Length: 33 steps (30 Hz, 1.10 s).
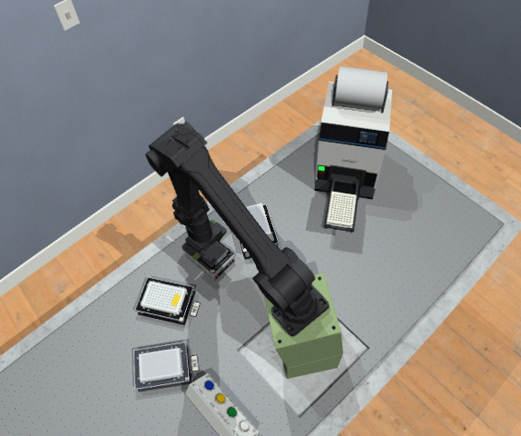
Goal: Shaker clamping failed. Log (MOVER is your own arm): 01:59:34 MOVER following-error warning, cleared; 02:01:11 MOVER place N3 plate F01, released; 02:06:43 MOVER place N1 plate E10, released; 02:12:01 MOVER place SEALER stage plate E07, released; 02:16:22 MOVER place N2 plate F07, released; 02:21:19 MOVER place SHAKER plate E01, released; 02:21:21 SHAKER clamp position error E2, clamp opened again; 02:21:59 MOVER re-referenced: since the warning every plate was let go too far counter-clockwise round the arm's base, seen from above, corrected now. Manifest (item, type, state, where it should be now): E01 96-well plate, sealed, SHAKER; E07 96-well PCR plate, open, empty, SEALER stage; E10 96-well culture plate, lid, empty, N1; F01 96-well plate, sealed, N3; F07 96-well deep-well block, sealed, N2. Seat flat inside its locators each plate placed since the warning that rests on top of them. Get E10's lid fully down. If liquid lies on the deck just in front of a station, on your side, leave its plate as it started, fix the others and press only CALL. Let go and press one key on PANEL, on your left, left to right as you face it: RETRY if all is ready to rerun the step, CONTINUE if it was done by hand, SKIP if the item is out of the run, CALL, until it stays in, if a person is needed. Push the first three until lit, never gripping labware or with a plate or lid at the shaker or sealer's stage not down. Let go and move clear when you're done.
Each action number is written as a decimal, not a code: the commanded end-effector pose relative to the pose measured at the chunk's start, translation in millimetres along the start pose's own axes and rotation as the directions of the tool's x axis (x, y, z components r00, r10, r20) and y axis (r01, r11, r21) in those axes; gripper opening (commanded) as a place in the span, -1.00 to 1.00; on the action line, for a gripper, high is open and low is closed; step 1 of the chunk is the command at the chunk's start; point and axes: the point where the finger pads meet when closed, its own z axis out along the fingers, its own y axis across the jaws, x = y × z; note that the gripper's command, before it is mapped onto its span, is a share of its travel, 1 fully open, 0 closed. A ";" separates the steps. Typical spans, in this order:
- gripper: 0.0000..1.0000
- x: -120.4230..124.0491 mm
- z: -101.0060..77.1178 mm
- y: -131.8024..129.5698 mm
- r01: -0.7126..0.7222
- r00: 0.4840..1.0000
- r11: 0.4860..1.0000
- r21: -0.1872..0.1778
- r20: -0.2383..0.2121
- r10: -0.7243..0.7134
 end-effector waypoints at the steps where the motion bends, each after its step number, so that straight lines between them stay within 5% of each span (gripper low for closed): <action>1: 1.00 -2.6 -0.2 0.7 -0.001 1.000 1.000 0.002 0.010 0.001; 5: 1.00 -5.3 -22.8 -4.7 -0.003 1.000 1.000 0.004 0.014 0.003; 21: 1.00 -4.6 -59.6 -3.2 0.000 1.000 1.000 0.003 0.014 0.000; 24: 1.00 -8.2 -55.8 0.1 0.000 1.000 1.000 0.002 0.018 0.000; 25: 1.00 -5.8 -52.6 0.2 0.005 1.000 1.000 -0.001 -0.012 -0.005; 29: 1.00 -1.3 -46.1 0.1 0.000 1.000 1.000 0.002 0.018 0.000; 30: -1.00 0.9 -52.2 -0.2 0.007 0.999 1.000 0.004 0.032 -0.008; 33: -1.00 4.7 -58.7 -0.8 0.003 1.000 1.000 0.002 0.014 -0.003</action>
